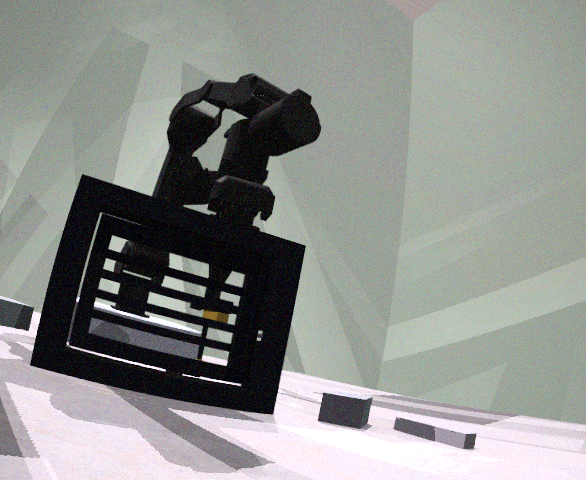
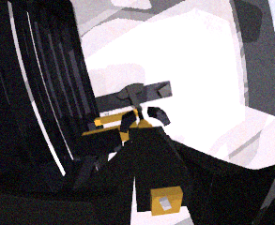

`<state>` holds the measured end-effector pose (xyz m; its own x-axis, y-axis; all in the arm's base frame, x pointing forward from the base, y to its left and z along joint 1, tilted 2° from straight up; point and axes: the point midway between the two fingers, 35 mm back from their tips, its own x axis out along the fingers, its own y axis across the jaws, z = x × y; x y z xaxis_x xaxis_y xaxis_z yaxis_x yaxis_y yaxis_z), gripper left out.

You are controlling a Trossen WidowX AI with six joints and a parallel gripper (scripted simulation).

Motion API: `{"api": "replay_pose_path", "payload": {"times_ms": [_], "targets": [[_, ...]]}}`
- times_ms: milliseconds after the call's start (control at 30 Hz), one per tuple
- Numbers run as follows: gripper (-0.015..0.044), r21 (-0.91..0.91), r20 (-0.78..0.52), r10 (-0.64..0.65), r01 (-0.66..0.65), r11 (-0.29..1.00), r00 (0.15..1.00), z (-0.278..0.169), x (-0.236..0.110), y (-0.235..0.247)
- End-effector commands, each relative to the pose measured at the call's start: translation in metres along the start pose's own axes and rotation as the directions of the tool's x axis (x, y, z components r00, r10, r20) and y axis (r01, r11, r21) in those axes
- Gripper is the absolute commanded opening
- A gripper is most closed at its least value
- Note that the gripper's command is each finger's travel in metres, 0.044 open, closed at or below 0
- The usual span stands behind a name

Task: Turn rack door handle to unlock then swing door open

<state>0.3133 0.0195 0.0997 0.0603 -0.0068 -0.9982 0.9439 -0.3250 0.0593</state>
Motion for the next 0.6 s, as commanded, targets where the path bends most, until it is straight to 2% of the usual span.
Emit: {"api": "replay_pose_path", "payload": {"times_ms": [0,233,567], "targets": [[0.0032,0.004,0.005,0.000,0.000,1.000,1.000,0.0008,0.0005,0.0001],[0.0017,-0.011,0.005,0.000,0.000,1.000,1.000,0.0011,0.0005,-0.0004],[0.0017,-0.214,0.005,0.000,0.001,0.977,1.000,0.0059,0.0004,-0.0078]]}}
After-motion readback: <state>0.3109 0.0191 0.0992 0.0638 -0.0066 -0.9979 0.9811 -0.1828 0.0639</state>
